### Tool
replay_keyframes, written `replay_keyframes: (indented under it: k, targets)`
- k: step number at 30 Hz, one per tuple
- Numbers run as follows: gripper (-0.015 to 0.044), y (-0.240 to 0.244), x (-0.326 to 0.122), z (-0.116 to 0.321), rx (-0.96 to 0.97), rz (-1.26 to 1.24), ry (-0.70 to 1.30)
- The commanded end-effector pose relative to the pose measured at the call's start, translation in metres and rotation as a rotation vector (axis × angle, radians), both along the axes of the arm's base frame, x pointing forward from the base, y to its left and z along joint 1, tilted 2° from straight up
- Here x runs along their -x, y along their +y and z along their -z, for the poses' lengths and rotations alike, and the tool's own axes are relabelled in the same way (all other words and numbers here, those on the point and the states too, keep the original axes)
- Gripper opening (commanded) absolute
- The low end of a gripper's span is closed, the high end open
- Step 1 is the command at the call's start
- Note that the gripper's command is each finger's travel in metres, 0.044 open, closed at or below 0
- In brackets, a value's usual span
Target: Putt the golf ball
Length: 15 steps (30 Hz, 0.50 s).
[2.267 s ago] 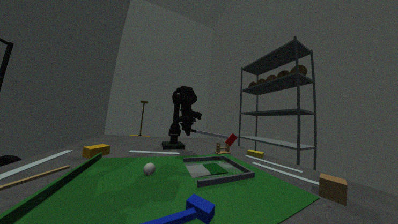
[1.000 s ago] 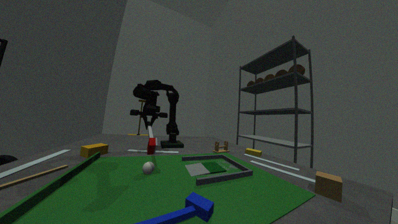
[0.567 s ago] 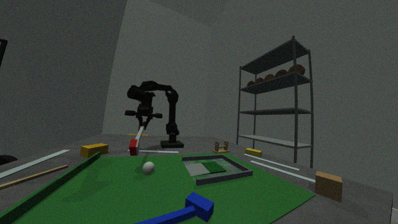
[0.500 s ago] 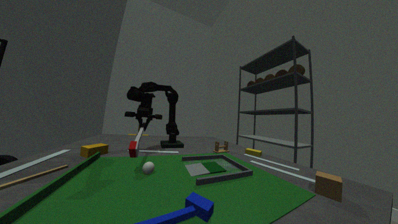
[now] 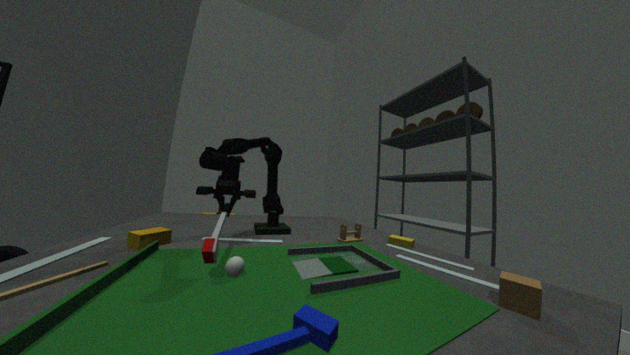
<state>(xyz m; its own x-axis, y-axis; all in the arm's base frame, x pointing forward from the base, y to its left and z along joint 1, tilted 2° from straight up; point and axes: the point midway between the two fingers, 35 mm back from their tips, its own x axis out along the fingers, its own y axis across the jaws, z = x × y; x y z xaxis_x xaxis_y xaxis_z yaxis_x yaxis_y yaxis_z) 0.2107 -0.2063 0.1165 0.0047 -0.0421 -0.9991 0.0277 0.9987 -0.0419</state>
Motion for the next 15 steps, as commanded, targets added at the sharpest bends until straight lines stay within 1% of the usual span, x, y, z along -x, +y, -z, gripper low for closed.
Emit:
replay_keyframes:
  k: [1,12,15]
  targets:
    - [0.0000,-0.001,0.000,0.006,0.001,0.001,0.001]
    - [0.0000,-0.001,0.000,0.024,0.001,0.001,0.001]
    - [0.0000,0.000,0.001,0.022,-0.002,0.002,0.002]
